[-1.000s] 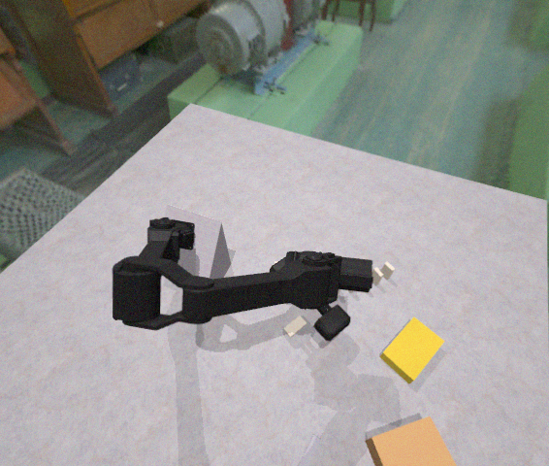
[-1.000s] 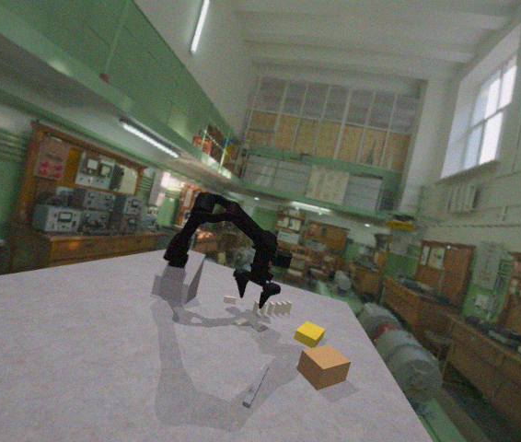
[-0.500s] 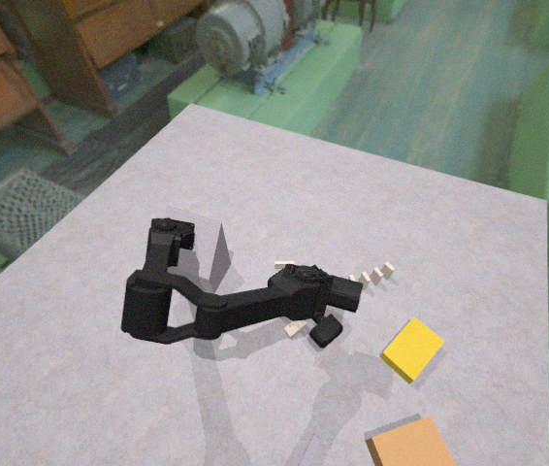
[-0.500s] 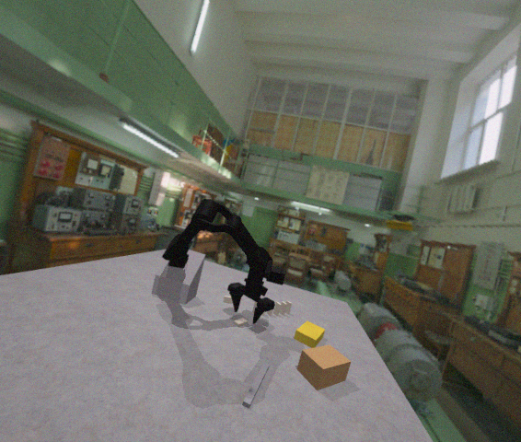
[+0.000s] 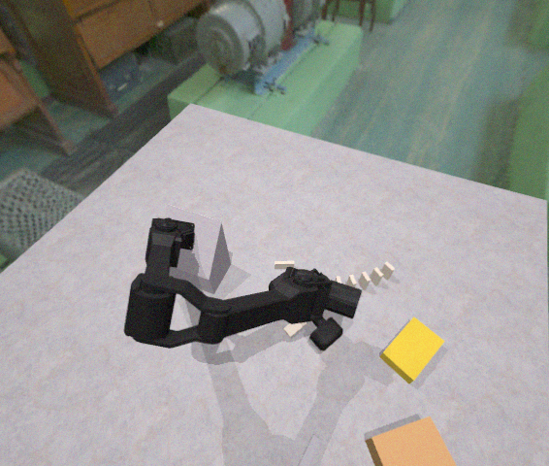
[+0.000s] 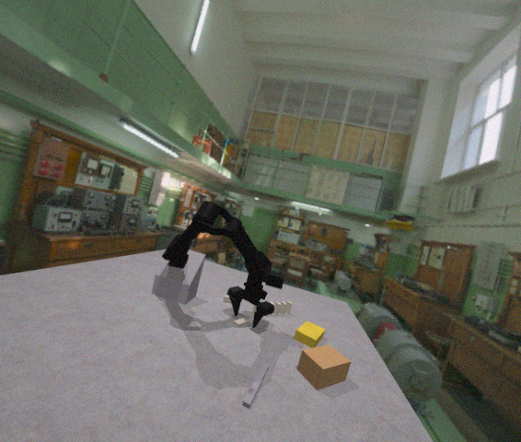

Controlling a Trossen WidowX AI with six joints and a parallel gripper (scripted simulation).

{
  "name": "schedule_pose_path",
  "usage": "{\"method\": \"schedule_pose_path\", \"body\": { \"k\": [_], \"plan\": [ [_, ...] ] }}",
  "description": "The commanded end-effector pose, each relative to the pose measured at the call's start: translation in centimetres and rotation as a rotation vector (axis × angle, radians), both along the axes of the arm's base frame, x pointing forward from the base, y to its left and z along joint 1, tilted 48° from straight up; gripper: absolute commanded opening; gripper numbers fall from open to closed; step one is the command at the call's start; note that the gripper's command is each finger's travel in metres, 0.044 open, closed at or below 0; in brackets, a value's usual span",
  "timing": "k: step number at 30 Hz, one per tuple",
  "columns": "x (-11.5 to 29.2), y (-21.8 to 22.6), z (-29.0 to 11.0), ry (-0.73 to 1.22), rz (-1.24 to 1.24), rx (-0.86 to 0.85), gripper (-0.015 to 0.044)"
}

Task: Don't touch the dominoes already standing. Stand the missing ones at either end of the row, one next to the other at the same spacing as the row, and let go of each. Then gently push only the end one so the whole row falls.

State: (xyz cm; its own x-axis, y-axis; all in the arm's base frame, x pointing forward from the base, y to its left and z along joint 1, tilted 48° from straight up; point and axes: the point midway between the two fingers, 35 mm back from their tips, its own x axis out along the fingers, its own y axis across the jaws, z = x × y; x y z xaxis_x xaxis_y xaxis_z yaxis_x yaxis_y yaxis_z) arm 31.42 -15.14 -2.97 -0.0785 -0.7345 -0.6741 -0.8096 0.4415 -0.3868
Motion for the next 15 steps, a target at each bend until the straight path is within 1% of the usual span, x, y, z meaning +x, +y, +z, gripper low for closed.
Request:
{"method": "schedule_pose_path", "body": {
  "k": [1, 13, 14, 15],
  "plan": [
    [-0.28, -0.09, -0.35, 0.016, 0.002, -0.004, 0.044],
    [-0.28, -0.09, -0.35, 0.016, 0.002, -0.004, 0.0125],
    [-0.28, -0.09, -0.35, 0.016, 0.002, -0.004, 0.0107],
    [-0.28, -0.09, -0.35, 0.016, 0.002, -0.004, 0.0107]
  ]
}}
